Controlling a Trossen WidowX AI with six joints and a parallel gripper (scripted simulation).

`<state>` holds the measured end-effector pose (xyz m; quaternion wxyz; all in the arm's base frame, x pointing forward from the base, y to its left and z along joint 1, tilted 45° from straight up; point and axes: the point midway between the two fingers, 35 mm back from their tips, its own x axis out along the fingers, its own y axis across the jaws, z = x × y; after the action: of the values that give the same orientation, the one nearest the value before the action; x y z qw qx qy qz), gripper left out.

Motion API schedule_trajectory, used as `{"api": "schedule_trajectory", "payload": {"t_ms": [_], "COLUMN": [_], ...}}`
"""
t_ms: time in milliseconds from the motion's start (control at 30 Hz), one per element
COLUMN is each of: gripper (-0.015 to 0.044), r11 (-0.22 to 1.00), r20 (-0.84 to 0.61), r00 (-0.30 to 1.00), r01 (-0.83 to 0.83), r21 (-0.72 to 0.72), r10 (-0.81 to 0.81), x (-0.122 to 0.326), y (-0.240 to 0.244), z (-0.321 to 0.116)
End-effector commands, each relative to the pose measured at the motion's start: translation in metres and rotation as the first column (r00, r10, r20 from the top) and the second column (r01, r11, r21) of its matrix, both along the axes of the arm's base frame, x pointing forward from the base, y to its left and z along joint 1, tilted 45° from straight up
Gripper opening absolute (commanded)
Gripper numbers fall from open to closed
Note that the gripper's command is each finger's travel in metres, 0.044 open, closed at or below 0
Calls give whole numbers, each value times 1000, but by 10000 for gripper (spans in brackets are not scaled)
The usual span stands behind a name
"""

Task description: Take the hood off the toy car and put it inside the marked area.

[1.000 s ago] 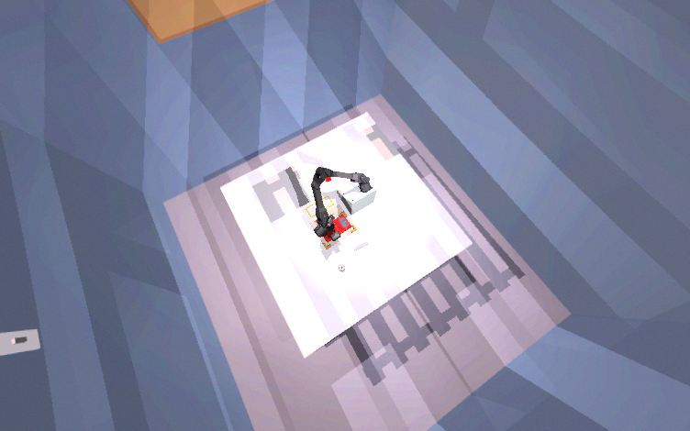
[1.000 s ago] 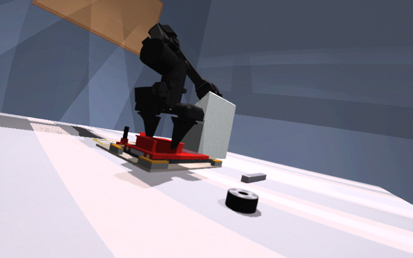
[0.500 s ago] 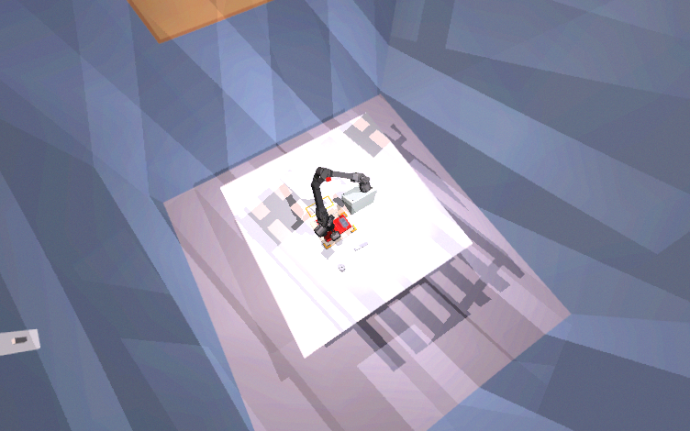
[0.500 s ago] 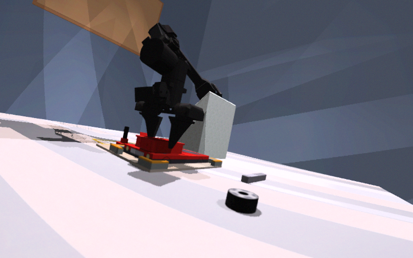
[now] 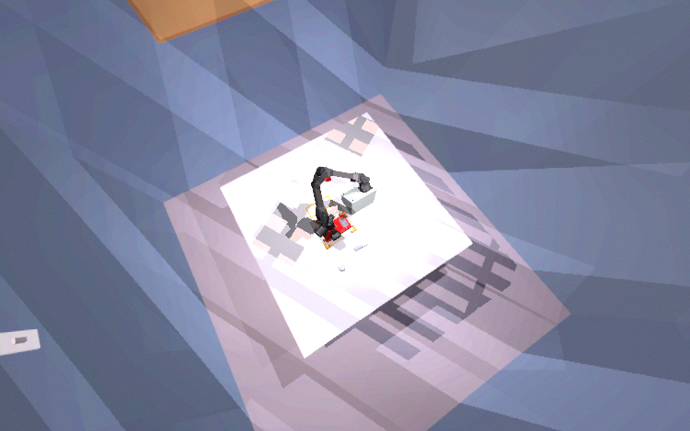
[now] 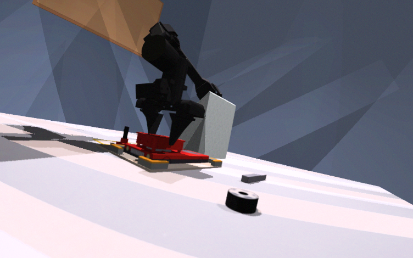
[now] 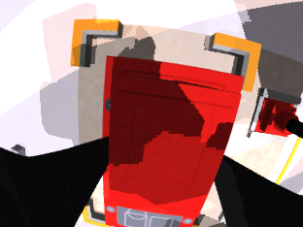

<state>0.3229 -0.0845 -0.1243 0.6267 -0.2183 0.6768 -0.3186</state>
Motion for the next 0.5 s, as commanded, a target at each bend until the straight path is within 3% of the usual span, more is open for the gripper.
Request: {"api": "schedule_trajectory", "payload": {"t_ms": [0,467], "gripper": [0,0], "r11": [1000,1000], "r20": [5,5], "r00": [1000,1000], "r01": [0,-1], "r21": [3,3], "r10": [0,1], "x": [2,3], "y": [3,10], "z": [2,9]}}
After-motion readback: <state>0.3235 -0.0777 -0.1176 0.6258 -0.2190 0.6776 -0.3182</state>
